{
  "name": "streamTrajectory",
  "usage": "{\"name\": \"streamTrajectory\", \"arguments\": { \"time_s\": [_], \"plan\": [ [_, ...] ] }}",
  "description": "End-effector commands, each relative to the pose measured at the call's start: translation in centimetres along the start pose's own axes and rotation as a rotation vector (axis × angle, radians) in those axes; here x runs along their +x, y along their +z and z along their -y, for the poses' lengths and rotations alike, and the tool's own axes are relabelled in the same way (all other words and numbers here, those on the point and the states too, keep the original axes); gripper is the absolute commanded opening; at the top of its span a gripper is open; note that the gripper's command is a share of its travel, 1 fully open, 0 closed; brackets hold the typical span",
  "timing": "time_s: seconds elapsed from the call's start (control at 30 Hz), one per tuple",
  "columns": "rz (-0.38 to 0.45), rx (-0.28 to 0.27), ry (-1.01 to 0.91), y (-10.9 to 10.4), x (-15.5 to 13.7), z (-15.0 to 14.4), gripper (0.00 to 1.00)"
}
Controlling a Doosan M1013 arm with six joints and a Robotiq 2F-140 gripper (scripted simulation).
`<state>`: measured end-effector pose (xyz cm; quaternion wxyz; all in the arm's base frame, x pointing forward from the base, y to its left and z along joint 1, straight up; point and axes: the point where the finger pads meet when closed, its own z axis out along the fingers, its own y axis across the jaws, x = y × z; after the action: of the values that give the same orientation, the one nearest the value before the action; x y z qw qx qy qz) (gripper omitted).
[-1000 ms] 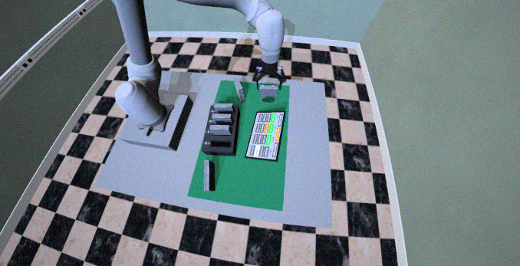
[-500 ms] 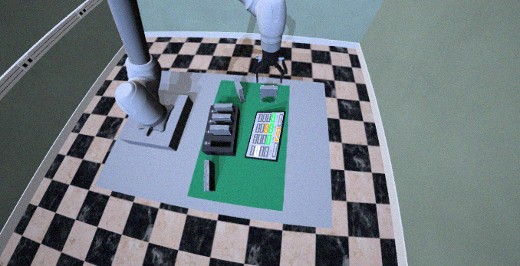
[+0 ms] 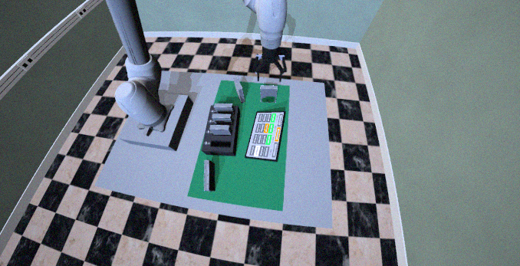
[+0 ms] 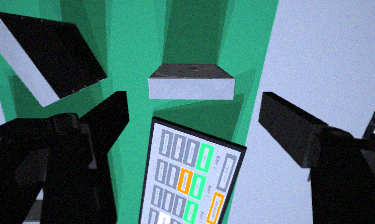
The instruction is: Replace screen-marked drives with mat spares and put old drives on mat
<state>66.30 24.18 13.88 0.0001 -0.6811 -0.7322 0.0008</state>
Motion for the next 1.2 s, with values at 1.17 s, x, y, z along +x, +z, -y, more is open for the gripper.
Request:
{"name": "streamTrajectory", "arguments": {
  "time_s": [1.17],
  "plan": [
    [-0.001, -0.001, 0.045, -0.15, 0.22, 0.7, 0.1]
  ]
}}
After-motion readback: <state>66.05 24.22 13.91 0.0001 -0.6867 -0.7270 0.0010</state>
